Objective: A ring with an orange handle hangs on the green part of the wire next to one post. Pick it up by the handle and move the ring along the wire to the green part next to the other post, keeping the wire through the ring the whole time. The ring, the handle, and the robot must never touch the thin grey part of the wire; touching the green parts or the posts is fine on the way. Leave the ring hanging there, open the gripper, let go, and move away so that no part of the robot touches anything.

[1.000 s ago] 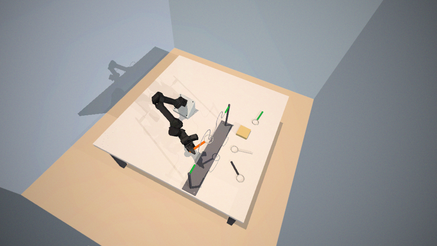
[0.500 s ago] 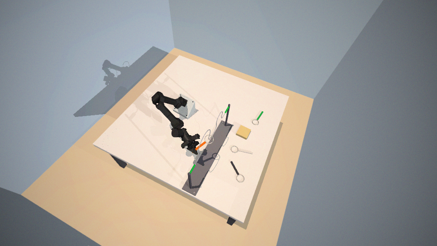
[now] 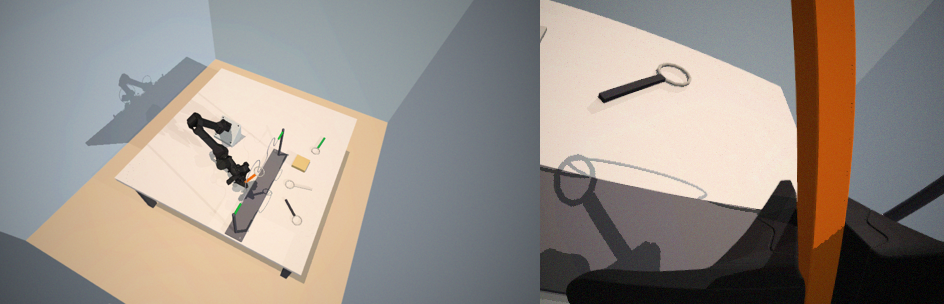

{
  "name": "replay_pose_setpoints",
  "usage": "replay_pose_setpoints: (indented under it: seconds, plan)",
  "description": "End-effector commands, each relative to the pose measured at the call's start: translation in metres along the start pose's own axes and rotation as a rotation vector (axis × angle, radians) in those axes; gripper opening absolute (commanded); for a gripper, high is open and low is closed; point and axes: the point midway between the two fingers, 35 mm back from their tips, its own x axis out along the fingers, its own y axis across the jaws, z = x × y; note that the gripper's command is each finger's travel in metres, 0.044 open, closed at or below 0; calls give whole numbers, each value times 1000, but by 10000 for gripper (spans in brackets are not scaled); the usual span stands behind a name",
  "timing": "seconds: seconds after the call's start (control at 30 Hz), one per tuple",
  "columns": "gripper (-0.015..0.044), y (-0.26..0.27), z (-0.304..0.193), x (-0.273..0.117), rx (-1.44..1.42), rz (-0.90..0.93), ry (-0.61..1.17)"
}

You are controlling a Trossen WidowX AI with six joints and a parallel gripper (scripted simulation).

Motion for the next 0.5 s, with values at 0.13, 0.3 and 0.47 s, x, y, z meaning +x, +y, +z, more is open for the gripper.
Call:
replay_pose_setpoints:
  seconds: [0.13, 0.3, 0.47]
  plan:
    - [-150, 31, 2, -5, 159, 96, 24]
    - [-150, 46, 5, -9, 247, 146, 36]
    - [-150, 60, 10, -14, 321, 188, 45]
